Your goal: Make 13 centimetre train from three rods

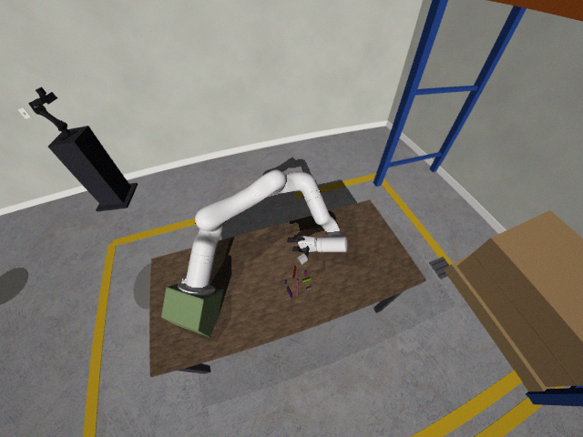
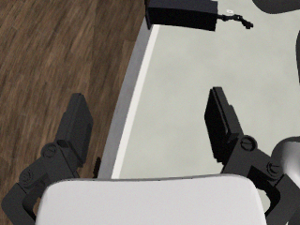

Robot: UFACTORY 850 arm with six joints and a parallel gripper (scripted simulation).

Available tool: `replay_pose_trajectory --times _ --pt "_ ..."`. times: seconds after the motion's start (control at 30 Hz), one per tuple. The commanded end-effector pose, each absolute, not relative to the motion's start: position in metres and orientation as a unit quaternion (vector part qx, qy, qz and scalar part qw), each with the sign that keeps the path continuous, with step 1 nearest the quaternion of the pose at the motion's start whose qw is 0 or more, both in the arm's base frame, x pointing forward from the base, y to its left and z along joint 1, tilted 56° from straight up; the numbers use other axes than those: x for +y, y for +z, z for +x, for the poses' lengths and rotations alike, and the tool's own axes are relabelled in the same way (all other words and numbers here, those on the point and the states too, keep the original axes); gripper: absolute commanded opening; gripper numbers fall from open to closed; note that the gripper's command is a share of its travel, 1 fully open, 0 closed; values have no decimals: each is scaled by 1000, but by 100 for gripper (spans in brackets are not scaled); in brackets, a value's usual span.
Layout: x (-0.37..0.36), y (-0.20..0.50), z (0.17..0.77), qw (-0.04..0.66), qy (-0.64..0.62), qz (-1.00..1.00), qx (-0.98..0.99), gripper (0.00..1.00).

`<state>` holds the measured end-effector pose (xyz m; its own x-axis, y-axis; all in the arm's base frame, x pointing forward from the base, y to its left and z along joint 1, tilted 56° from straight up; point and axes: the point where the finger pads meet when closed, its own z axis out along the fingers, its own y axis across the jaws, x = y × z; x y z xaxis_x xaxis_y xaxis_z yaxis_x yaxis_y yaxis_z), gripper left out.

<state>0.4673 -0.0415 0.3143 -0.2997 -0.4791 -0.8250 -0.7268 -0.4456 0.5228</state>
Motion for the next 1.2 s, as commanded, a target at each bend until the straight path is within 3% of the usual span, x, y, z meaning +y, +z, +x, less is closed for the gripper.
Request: replay_pose_trajectory --times 0.0,0.63,1.17 --pt "-42 315 467 100 618 -583 517 100" --pt "-43 312 467 101 620 -574 524 100" --pt "-58 251 458 111 643 -337 679 100"
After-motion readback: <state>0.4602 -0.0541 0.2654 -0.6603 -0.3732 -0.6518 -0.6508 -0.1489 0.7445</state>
